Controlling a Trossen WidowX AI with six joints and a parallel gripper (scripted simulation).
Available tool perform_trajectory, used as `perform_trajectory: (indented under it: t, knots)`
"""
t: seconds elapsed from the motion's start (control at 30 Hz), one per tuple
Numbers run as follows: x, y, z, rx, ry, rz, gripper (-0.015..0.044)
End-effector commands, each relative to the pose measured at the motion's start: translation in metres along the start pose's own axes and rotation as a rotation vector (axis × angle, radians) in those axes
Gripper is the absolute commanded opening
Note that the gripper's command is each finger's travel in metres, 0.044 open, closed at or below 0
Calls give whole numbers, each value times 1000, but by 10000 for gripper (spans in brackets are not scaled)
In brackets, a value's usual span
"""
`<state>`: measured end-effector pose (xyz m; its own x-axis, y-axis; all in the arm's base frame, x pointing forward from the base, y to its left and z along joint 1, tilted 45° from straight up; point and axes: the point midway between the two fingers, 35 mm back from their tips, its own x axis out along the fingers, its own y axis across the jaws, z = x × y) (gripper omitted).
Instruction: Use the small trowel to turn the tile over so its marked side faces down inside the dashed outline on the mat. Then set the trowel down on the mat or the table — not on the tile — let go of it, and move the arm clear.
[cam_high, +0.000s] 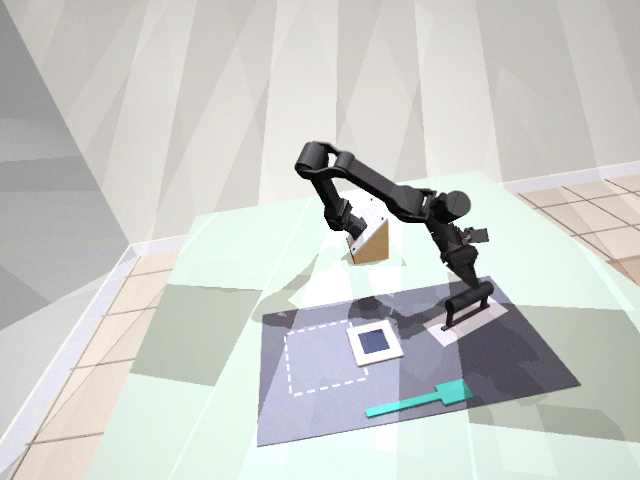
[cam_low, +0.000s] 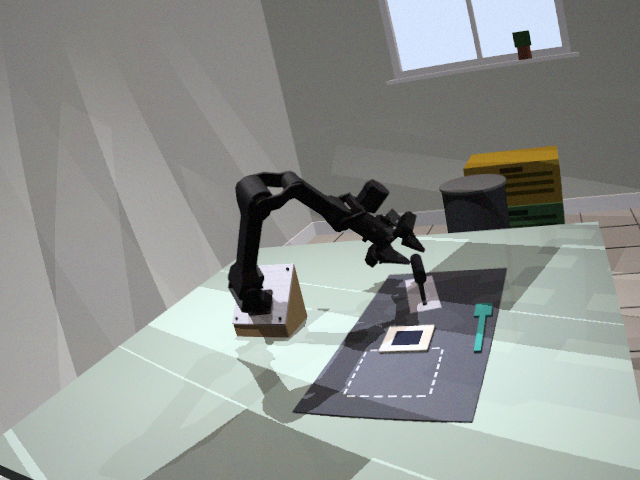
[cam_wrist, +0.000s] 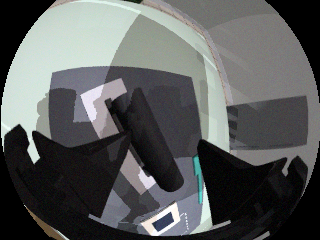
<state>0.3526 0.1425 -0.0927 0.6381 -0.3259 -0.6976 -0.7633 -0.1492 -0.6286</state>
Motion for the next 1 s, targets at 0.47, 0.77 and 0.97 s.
perform_trajectory:
  t: [0.47,0.77,0.97]
  knots:
    - [-11,10,-35,-525,53,-119,300]
    - [-5,9,-35,-528,52,-116,300]
    - [5,8,-35,-531,52,-113,300]
